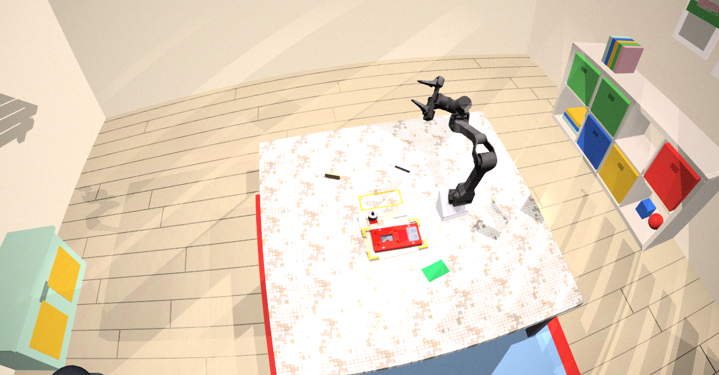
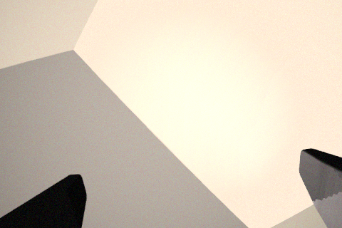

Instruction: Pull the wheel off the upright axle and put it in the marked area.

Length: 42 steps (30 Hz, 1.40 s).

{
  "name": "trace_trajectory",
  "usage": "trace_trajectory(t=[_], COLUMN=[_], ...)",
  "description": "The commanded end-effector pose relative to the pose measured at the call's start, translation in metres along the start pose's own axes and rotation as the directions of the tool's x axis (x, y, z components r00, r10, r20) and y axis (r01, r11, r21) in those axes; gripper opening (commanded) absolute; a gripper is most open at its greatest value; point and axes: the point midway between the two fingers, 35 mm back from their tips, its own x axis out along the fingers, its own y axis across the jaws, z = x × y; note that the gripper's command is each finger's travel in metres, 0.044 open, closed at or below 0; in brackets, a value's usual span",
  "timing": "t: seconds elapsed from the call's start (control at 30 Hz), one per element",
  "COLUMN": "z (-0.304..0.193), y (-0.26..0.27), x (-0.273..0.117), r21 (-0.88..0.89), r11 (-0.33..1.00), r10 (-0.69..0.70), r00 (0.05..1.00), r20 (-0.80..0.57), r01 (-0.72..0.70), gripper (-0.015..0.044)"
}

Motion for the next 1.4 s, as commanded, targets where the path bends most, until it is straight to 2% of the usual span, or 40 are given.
trace_trajectory(t=[0.0, 0.1, 0.37, 0.6, 0.97, 1.17, 1.37], z=[0.0, 0.006, 0.043, 0.077, 0.111, 0.122, 0.127], y=[-0.001, -0.009, -0.077, -0.144, -0.248, -0.3, -0.352], x=[0.001, 0.015, 0.09, 0.13, 0.147, 0.138, 0.119], r21=[-0.001, -0.011, -0.084, -0.15, -0.184, -0.205, -0.175], r11=[1.0, 0.999, 0.968, 0.884, 0.628, 0.415, 0.165], r10=[-0.002, -0.032, -0.221, -0.375, -0.578, -0.642, -0.686], r00=[1.0, 0.999, 0.959, 0.863, 0.611, 0.445, 0.24], r20=[0.001, 0.023, 0.176, 0.339, 0.54, 0.624, 0.686], r01=[0.002, 0.033, 0.238, 0.443, 0.756, 0.886, 0.971], gripper=[0.0374, 0.03, 0.03, 0.03, 0.03, 0.03, 0.03])
